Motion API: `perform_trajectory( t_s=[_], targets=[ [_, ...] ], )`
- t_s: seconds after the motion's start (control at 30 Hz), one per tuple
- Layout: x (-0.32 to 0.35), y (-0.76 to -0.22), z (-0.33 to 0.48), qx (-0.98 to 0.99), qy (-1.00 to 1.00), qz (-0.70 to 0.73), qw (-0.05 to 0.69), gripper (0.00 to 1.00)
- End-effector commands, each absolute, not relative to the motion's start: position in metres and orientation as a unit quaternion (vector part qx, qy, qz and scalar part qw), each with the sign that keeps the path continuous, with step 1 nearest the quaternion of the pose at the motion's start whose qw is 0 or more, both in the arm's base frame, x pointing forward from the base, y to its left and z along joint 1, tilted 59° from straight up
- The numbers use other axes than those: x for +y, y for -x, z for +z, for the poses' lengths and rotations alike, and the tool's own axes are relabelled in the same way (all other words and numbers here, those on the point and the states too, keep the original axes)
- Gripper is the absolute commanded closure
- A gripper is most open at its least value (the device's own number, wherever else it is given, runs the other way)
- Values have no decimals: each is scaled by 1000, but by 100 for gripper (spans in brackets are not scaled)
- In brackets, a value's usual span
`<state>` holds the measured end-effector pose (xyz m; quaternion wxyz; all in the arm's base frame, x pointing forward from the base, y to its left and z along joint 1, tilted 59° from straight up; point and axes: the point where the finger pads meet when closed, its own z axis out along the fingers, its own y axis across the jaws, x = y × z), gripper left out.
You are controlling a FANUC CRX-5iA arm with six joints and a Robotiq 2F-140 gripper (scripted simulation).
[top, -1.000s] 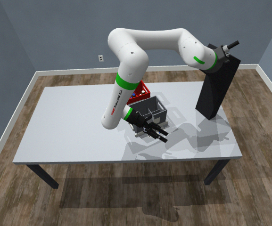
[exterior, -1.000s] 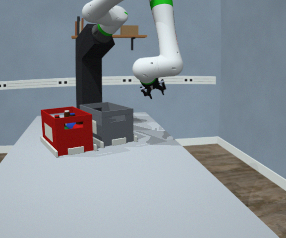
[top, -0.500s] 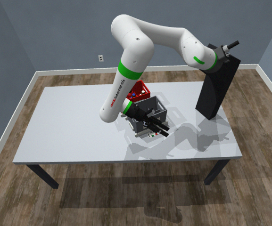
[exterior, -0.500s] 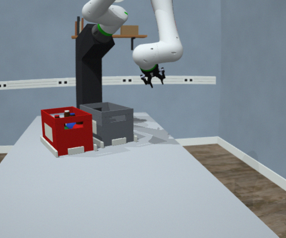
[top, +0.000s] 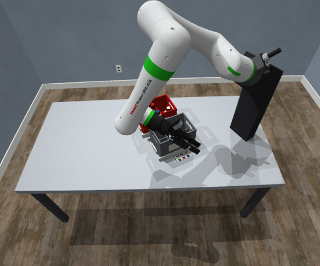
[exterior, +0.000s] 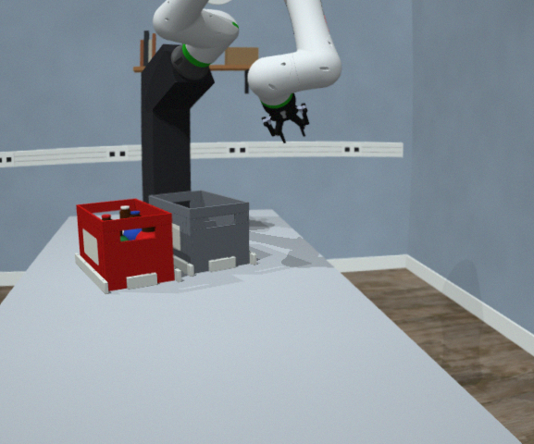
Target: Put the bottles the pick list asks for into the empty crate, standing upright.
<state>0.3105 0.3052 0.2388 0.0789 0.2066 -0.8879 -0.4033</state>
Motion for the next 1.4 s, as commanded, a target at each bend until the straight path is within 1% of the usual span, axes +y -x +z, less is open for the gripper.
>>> perform_trajectory(
  t_s=[0.0,0.1,0.2,0.33,0.43,0.57,0.83,0.9,1.37],
  targets=[
    [295,-295,251,-888,-207,-403,78,56],
    [296,-297,255,-888,-220,-396,72,56],
    [290,-292,243,-897,-242,-363,70,56],
    [286,-288,234,-897,-242,-363,70,56],
    [278,-282,223,-902,-275,-327,62,56],
    [268,-276,211,-902,-278,-323,61,56],
    [244,-268,190,-903,-339,-259,43,56],
    [244,-268,190,-903,-339,-259,43,56],
    [194,-272,163,-877,-461,-139,1,56]
  ],
)
